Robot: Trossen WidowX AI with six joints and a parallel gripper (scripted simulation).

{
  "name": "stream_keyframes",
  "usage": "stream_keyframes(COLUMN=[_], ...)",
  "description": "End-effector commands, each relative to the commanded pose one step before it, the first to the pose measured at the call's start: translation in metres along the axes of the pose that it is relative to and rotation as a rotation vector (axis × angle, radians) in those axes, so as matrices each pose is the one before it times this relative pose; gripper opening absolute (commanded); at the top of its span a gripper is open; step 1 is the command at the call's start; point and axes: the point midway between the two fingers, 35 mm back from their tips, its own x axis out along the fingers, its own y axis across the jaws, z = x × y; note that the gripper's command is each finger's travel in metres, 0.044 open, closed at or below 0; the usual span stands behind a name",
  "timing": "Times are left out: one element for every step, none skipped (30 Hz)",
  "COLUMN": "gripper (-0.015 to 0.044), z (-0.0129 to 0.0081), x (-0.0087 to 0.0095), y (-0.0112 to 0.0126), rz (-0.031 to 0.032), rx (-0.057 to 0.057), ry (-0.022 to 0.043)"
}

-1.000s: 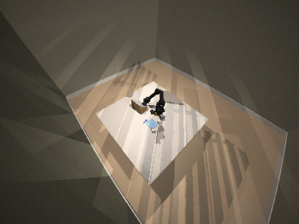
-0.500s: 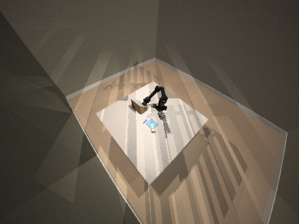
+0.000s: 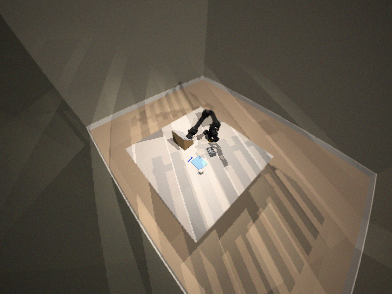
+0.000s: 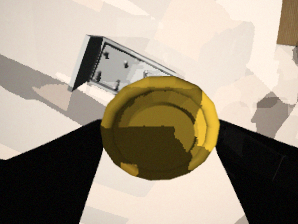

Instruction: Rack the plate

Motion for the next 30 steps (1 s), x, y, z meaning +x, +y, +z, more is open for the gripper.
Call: stream_keyframes(gripper=[0.0000,0.0000,0.0000,0.0000,0.0000,0.0000,0.0000,0.0000,0.0000,0.0000,0.0000,0.0000,0.0000,0.0000,0.0000,0.0000,0.0000,0.0000,0.0000,0.0000,0.0000,0.0000,0.0000,0.0000,0.0000,0.0000,0.0000,0.0000,0.0000,0.0000], z=[-0.01656,-0.00302,-0.00283,-0.00263,-0.00242,-0.00221,-0.00200,-0.00178,-0.00156,-0.00110,-0.00058,-0.00018,0.00000,0.00000,0.00000,0.00000,0.00034,0.00100,0.00164,0.00191,0.00184,0.00176,0.00169,0.00162,0.00155,0.00148,0.00141,0.00134,0.00127,0.00120], x=[0.00241,0.00079,0.00082,0.00085,0.00088,0.00091,0.00094,0.00097,0.00100,0.00083,0.00051,0.00017,0.00000,0.00000,0.00000,0.00000,0.00057,0.00169,0.00279,0.00332,0.00329,0.00325,0.00321,0.00317,0.00313,0.00309,0.00304,0.00300,0.00295,0.00290], y=[-0.01326,-0.00346,-0.00359,-0.00371,-0.00381,-0.00391,-0.00400,-0.00407,-0.00413,-0.00341,-0.00206,-0.00069,0.00000,0.00000,0.00000,0.00000,-0.00010,-0.00030,-0.00048,-0.00055,-0.00052,-0.00048,-0.00045,-0.00042,-0.00038,-0.00035,-0.00032,-0.00029,-0.00025,-0.00022], rz=[0.00371,-0.00010,-0.00016,-0.00023,-0.00029,-0.00036,-0.00042,-0.00049,-0.00056,-0.00051,-0.00033,-0.00011,0.00000,0.00000,0.00000,0.00000,-0.00066,-0.00192,-0.00301,-0.00331,-0.00296,-0.00260,-0.00225,-0.00189,-0.00153,-0.00118,-0.00082,-0.00045,-0.00009,0.00027], rx=[0.1397,0.0342,0.0342,0.0342,0.0342,0.0342,0.0342,0.0342,0.0342,0.0279,0.0167,0.0056,0.0000,0.0000,0.0000,0.0000,-0.0022,-0.0067,-0.0111,-0.0135,-0.0136,-0.0136,-0.0137,-0.0138,-0.0138,-0.0139,-0.0139,-0.0139,-0.0140,-0.0140], ry=[0.00704,0.00116,0.00118,0.00120,0.00121,0.00122,0.00123,0.00123,0.00123,0.00100,0.00060,0.00020,0.00000,0.00000,0.00000,0.00000,-0.00395,-0.01182,-0.01965,-0.02354,-0.02344,-0.02334,-0.02323,-0.02312,-0.02301,-0.02290,-0.02278,-0.02266,-0.02255,-0.02242])
